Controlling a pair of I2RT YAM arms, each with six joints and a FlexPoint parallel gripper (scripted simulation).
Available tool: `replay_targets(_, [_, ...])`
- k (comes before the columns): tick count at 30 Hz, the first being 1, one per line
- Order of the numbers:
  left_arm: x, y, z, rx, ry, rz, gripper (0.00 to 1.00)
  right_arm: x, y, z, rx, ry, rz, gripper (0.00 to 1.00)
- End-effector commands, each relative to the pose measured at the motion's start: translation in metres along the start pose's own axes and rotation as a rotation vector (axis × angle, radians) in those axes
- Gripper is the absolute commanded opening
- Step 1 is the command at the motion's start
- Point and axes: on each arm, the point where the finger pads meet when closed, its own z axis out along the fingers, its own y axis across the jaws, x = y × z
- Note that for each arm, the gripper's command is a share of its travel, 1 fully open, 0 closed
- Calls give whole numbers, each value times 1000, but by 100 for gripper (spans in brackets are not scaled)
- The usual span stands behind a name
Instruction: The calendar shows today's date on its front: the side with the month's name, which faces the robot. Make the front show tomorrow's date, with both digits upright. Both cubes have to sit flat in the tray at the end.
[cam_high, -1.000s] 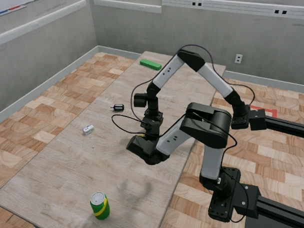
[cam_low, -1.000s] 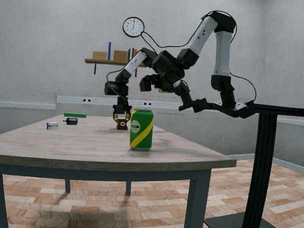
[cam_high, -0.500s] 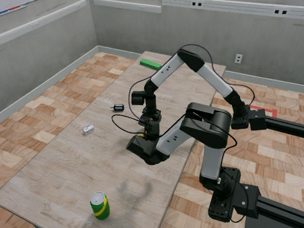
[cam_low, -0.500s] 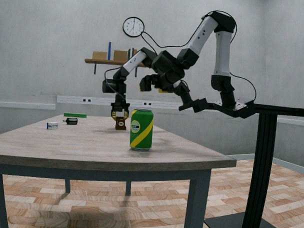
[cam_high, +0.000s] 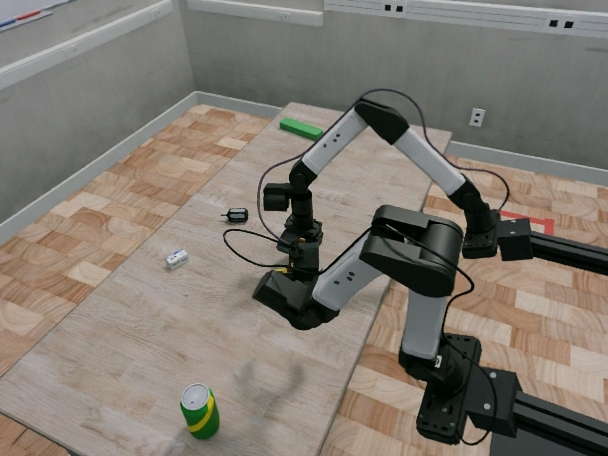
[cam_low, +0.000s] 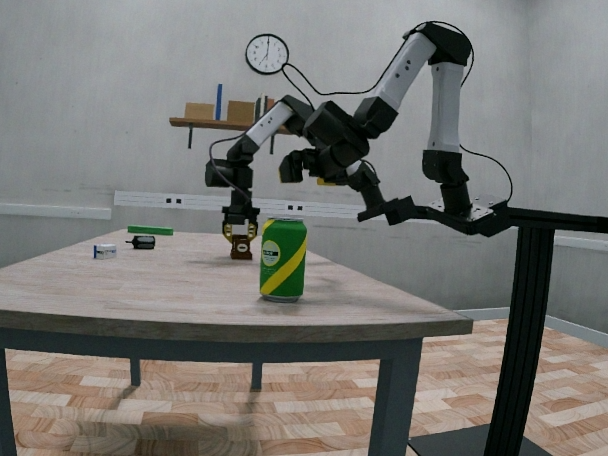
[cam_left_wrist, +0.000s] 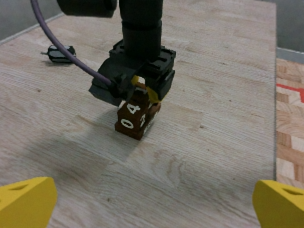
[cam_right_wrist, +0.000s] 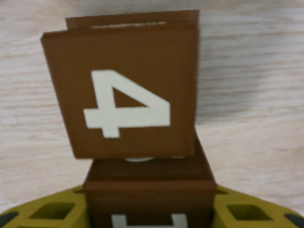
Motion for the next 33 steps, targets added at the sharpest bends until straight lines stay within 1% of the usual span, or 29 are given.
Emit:
replay_targets(1, [-8,0,-5,-8,-19,27,100,-4,-1,5,26,-4,7,30])
replay_targets(2, [-8,0,-5,-8,-19,27,100,-4,2,5,29,-4,6,30])
replay_targets(4, [-8,0,-5,-8,-19,27,100,-3,3,-4,48,-13,8,30])
replay_targets(8, [-8,0,-5,-8,-19,27,100,0,17,1,9,-5,-6,30])
replay_targets(17, [-8,0,-5,-8,-19,27,100,1,10,-4,25,-11,4,30])
replay_targets(18, [-8,0,-5,-7,-19,27,100,-1,2,-10,52,-23,14,30])
replay_targets(24, [-8,0,-5,-7,-19,27,100,-1,2,-9,51,-22,14,30])
replay_targets(25, [-8,0,-5,-7,-19,27,100,-2,7,1,28,-12,2,41])
replay_targets(26, [-8,0,-5,-7,-19,27,100,-2,7,1,28,-12,2,53])
replay_targets(27, [-8,0,-5,-7,-19,27,100,-3,6,-7,47,-17,7,64])
replay_targets(28, [-8,0,-5,-7,-19,27,100,-3,7,-15,55,-17,9,66])
replay_targets(30, [-8,0,-5,-7,-19,27,100,-2,11,-30,59,-16,10,66])
replay_targets(33, [-8,0,-5,-7,-19,27,100,-2,10,-35,66,-19,12,66])
